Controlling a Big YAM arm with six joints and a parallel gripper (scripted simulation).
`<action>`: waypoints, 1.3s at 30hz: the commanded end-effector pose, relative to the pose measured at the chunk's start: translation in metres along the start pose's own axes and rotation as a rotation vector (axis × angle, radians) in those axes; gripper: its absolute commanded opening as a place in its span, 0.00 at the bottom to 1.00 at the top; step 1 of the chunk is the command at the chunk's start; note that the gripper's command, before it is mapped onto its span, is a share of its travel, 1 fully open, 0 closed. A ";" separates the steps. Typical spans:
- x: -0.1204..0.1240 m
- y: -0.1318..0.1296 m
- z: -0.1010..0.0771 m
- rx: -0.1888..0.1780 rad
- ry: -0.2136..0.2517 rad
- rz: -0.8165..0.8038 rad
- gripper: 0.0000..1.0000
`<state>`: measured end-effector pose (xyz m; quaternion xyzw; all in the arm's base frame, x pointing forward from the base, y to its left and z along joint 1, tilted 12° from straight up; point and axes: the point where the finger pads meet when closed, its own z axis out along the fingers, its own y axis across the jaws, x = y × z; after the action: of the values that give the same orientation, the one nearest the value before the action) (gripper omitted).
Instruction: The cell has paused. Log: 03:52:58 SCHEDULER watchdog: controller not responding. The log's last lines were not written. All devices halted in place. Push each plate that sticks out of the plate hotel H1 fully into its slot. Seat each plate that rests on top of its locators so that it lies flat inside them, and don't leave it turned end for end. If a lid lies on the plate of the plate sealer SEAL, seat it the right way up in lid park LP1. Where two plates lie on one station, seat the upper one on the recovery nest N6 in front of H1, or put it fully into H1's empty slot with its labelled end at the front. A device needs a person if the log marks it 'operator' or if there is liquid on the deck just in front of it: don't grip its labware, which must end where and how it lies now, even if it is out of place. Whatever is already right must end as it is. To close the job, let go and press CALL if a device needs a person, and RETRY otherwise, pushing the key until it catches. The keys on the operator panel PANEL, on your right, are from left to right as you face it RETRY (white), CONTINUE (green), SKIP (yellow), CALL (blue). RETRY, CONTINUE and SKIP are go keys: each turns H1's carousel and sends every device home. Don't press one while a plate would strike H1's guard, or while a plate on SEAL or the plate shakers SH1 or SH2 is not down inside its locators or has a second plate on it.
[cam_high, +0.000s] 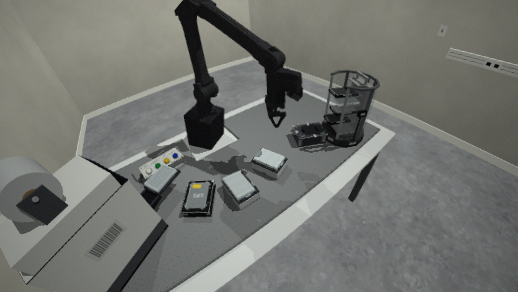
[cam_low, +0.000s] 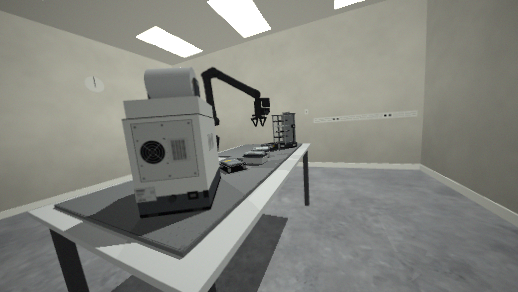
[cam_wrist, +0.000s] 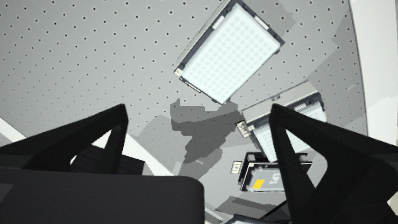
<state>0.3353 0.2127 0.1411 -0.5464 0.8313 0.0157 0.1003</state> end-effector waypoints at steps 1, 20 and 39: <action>-0.005 -0.005 -0.007 0.022 -0.029 -0.143 1.00; -0.005 -0.005 -0.007 0.027 -0.025 -0.516 1.00; -0.005 -0.005 -0.007 0.032 -0.019 -0.889 1.00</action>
<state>0.3353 0.2127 0.1412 -0.8263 0.5540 -0.0246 0.0985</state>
